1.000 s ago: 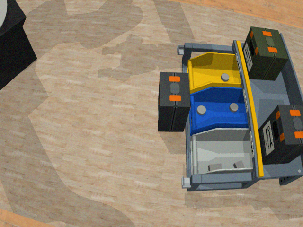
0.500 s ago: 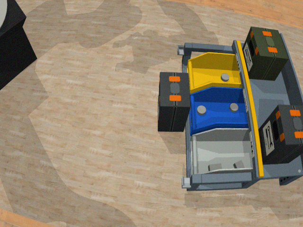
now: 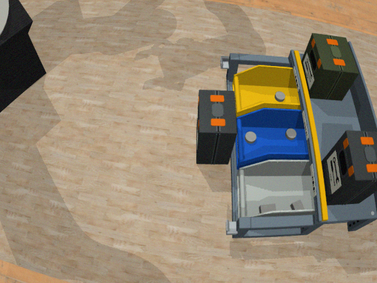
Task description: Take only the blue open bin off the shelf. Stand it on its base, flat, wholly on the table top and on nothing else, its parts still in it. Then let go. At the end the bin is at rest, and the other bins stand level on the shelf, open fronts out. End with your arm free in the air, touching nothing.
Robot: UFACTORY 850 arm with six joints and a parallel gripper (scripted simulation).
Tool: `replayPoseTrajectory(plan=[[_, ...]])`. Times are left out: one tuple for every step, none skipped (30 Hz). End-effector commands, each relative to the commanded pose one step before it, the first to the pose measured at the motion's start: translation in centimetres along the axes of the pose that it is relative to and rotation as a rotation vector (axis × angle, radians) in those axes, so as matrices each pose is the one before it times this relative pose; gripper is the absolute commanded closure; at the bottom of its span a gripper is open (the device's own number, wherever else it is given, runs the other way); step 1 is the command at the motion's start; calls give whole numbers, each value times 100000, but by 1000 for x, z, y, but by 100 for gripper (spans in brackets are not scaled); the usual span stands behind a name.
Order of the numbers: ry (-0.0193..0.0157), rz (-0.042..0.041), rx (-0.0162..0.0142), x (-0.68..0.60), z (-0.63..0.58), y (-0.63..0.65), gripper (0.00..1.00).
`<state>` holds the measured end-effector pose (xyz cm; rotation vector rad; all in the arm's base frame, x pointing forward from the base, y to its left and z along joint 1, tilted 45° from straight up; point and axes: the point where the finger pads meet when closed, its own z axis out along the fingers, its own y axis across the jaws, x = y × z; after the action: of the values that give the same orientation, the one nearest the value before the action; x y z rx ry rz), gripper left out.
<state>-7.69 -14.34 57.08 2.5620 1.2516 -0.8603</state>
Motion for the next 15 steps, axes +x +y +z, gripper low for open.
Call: replayPoseTrajectory(plan=[[9617,-135,-3966,150,321,-17,0],[0,0,0,0,0,0,0],[0,0,0,0,0,0,0],[0,0,0,0,0,0,0],[0,0,0,0,0,0,0],[0,0,0,0,0,0,0],[-2053,2716,-1727,-80,48,59,0],[2941,1913,-3838,25,122,-7,0],[2941,1913,-3838,21,122,-12,0],[2941,1913,-3838,17,122,-17,0],[2941,1913,-3838,13,122,-22,0],[0,0,0,0,0,0,0],[0,0,0,0,0,0,0],[0,0,0,0,0,0,0],[0,0,0,0,0,0,0]])
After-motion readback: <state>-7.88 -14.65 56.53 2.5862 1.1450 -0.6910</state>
